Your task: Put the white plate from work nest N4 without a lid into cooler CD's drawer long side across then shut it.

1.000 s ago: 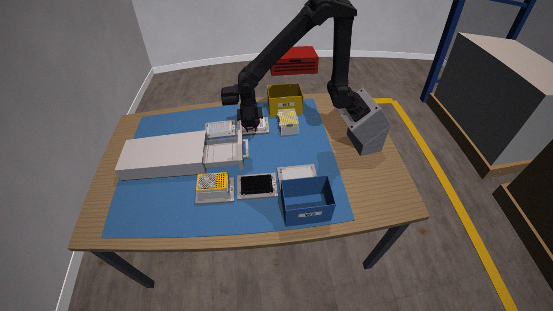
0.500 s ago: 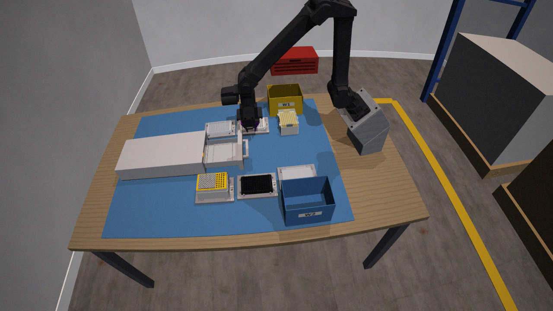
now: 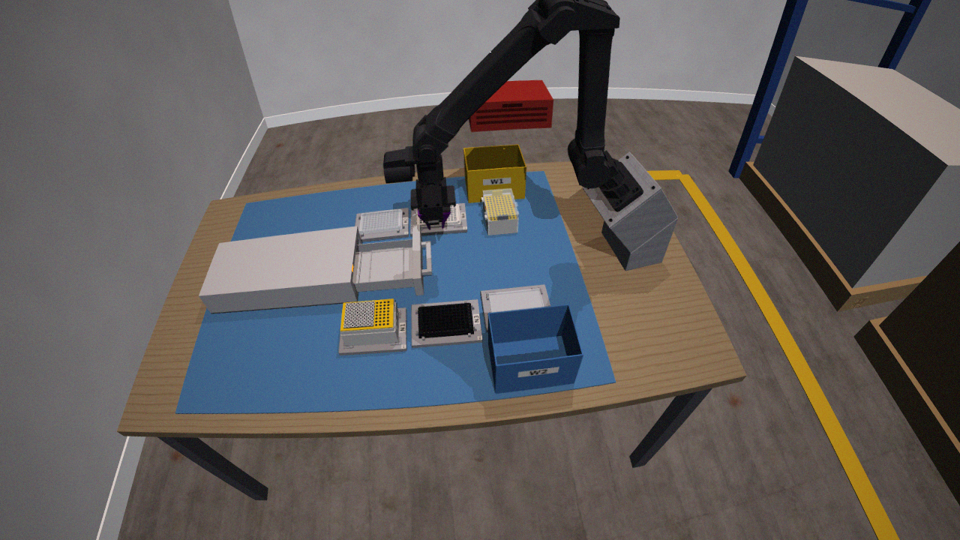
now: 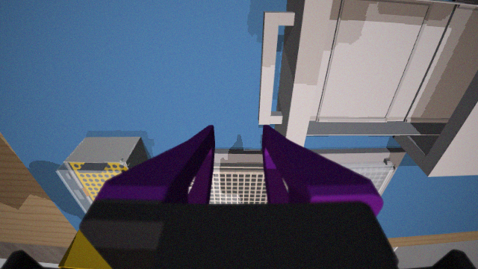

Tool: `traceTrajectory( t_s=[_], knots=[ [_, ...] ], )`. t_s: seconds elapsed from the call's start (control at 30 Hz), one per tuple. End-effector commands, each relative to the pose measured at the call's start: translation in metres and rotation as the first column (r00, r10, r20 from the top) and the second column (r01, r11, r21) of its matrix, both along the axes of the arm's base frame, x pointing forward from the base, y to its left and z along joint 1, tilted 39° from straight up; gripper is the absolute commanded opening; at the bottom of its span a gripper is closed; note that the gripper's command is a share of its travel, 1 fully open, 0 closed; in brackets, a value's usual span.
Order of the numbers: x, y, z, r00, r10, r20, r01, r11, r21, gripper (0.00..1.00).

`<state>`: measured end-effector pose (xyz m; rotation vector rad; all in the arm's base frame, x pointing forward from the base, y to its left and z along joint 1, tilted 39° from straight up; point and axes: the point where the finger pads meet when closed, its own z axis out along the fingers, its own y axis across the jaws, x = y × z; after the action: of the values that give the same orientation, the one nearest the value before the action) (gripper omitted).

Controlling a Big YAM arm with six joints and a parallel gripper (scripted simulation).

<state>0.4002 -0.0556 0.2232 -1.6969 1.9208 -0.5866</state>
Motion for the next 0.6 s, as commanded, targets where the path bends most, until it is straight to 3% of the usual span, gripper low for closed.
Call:
traceTrajectory(
  t_s=[0.0, 0.5, 0.53, 0.57],
  knots=[
    [0.0090, -0.0056, 0.0256, 0.999, -0.001, 0.036, 0.001, 1.000, -0.008, 0.30],
    [0.0090, -0.0056, 0.0256, 0.999, -0.001, 0.036, 0.001, 1.000, -0.008, 0.30],
    [0.0094, -0.0110, 0.0215, 0.999, -0.043, 0.026, 0.042, 0.999, 0.027, 1.00],
    [0.0090, -0.0152, 0.0210, 0.997, -0.069, 0.025, 0.068, 0.997, 0.049, 1.00]
  ],
)
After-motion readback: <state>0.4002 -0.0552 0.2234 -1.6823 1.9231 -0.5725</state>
